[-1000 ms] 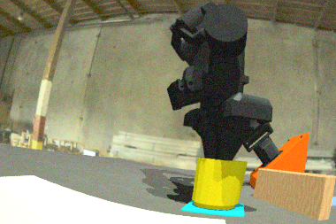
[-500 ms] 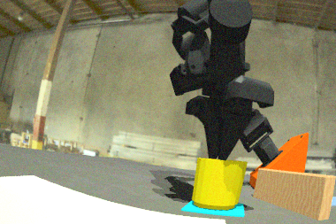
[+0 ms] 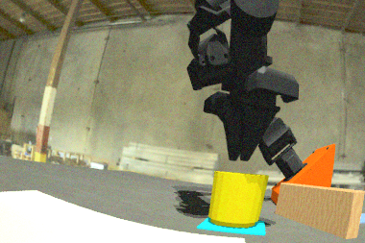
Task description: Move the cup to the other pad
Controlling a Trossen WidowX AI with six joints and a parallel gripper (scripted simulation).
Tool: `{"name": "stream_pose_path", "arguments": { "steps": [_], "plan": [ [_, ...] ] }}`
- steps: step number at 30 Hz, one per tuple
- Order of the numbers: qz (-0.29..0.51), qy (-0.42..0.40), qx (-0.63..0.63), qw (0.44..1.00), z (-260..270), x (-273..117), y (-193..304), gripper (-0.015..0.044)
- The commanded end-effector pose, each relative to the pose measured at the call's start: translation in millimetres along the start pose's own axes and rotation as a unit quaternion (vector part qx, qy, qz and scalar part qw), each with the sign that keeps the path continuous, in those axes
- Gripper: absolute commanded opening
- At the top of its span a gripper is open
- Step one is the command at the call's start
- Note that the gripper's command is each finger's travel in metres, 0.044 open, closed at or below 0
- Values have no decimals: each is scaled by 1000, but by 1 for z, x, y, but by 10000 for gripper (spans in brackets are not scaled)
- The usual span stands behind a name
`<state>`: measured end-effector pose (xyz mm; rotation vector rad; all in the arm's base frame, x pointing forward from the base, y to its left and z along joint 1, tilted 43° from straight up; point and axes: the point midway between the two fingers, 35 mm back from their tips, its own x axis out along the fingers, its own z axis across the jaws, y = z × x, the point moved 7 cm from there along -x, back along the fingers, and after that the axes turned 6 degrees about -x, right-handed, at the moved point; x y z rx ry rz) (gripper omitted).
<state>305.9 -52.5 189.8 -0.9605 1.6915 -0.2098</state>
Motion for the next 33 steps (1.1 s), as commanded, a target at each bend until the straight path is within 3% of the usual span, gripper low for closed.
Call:
{"name": "stream_pose_path", "arguments": {
  "steps": [1, 9, 28, 33],
  "plan": [
    [0, 1, 0, 1000, 0, 1, 0, 225],
    [1, 0, 0, 1000, 0, -2, 0, 435],
    [1, 0, 1, 1000, 2, -62, -1, 440],
    [-2, 0, -1, 1000, 2, -59, -1, 440]
  ]
}}
